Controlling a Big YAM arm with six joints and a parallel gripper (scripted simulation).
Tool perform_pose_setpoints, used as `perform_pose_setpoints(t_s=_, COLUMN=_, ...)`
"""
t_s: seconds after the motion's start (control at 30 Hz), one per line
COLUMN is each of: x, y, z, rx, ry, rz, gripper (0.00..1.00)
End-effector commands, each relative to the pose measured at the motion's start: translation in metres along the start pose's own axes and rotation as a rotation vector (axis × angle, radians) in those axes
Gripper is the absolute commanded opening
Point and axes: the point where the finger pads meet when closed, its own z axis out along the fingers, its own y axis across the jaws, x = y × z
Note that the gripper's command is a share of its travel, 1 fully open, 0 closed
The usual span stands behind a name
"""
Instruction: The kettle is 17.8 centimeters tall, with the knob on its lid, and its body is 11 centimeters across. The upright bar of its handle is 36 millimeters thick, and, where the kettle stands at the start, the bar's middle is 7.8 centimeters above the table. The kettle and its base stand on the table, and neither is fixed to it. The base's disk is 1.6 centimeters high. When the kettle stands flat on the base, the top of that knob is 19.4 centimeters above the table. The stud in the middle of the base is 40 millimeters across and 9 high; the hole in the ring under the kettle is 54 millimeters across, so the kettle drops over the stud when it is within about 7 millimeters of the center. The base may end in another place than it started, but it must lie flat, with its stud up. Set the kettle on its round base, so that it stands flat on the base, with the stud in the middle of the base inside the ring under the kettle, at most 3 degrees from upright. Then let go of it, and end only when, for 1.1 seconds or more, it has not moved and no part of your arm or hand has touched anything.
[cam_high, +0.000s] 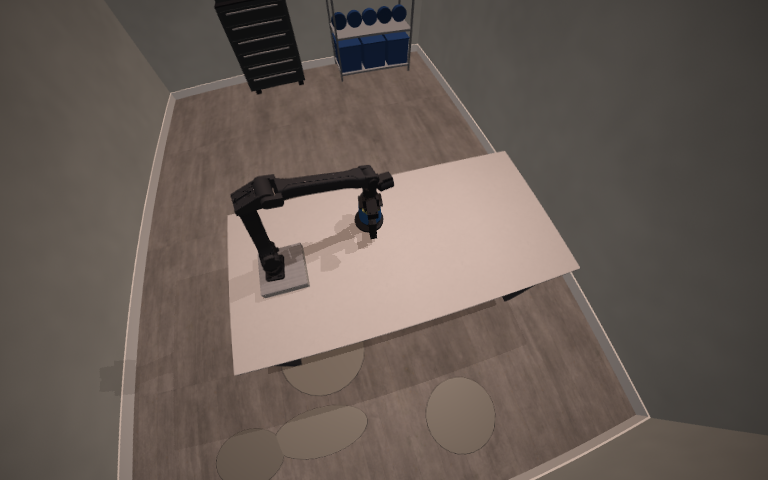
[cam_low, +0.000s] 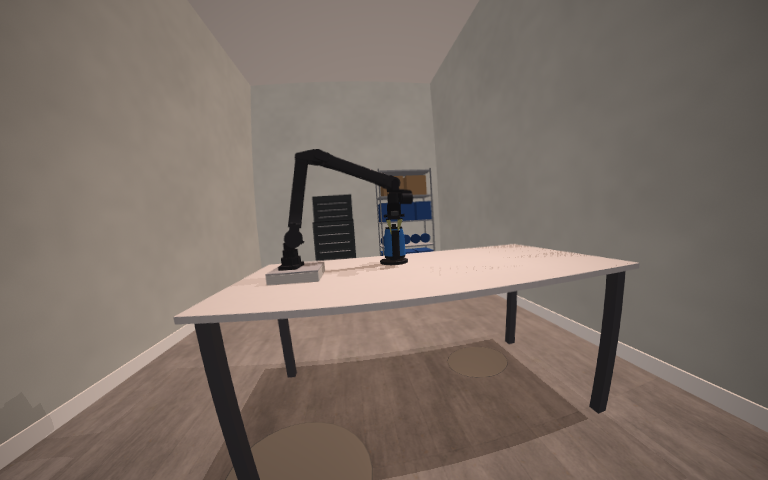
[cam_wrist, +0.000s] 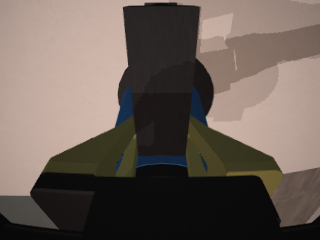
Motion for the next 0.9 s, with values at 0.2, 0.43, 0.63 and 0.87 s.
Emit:
perform_pose_setpoints(t_s=0.2, x=0.0038, y=0.0144, z=-0.0322, rx=-0.076, ry=0.028, rz=0.009, gripper=0.00)
perform_pose_setpoints(t_s=0.43, x=0.0036, y=0.0140, z=-0.0306, rx=-0.074, ry=0.027, rz=0.009, gripper=0.00)
perform_pose_setpoints(t_s=0.63, x=0.0033, y=0.0131, z=-0.0249, rx=-0.064, ry=0.024, rz=0.009, gripper=0.00)
perform_pose_setpoints(t_s=0.87, x=0.0038, y=0.0145, z=-0.0272, rx=-0.071, ry=0.026, rz=0.009, gripper=0.00)
